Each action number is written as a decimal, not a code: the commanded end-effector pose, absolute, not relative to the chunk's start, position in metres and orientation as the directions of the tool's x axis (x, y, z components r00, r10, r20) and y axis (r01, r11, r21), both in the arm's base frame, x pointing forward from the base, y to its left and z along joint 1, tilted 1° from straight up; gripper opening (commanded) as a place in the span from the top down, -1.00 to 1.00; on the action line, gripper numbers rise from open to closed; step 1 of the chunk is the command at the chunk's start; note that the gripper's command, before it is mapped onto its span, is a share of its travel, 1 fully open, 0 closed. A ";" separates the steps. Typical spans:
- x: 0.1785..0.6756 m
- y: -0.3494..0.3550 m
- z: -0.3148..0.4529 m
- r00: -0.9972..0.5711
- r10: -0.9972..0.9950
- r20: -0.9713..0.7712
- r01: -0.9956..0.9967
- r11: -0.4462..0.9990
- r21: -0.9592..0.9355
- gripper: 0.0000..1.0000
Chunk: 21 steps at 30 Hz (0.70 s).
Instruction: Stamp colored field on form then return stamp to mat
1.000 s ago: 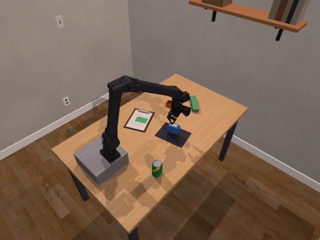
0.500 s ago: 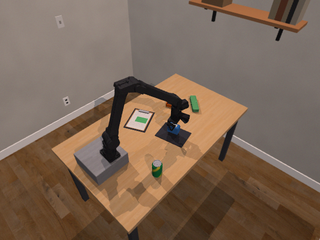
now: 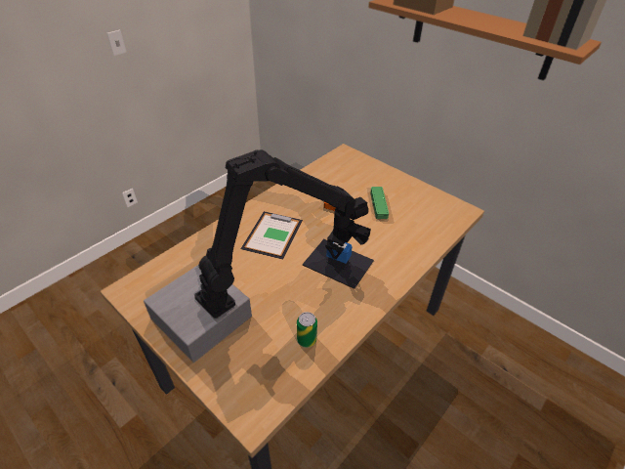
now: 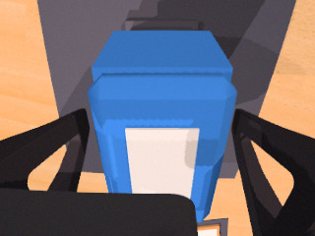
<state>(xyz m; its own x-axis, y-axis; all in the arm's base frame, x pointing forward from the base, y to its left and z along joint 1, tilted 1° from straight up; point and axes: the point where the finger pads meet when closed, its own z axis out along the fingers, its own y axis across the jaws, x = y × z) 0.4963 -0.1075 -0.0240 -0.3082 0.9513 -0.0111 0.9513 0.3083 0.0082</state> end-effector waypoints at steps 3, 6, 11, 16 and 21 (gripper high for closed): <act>0.505 -0.112 -0.013 -0.311 0.950 -0.023 0.950 0.311 0.035 -0.72; 0.505 -0.112 -0.013 -0.311 0.950 -0.023 0.950 0.311 0.035 -0.72; 0.505 -0.112 -0.013 -0.310 0.950 -0.023 0.950 0.311 0.035 0.34; 0.505 -0.112 -0.013 -0.310 0.951 -0.024 0.950 0.310 0.035 0.34; 0.505 -0.112 -0.013 -0.310 0.951 -0.024 0.950 0.310 0.035 0.34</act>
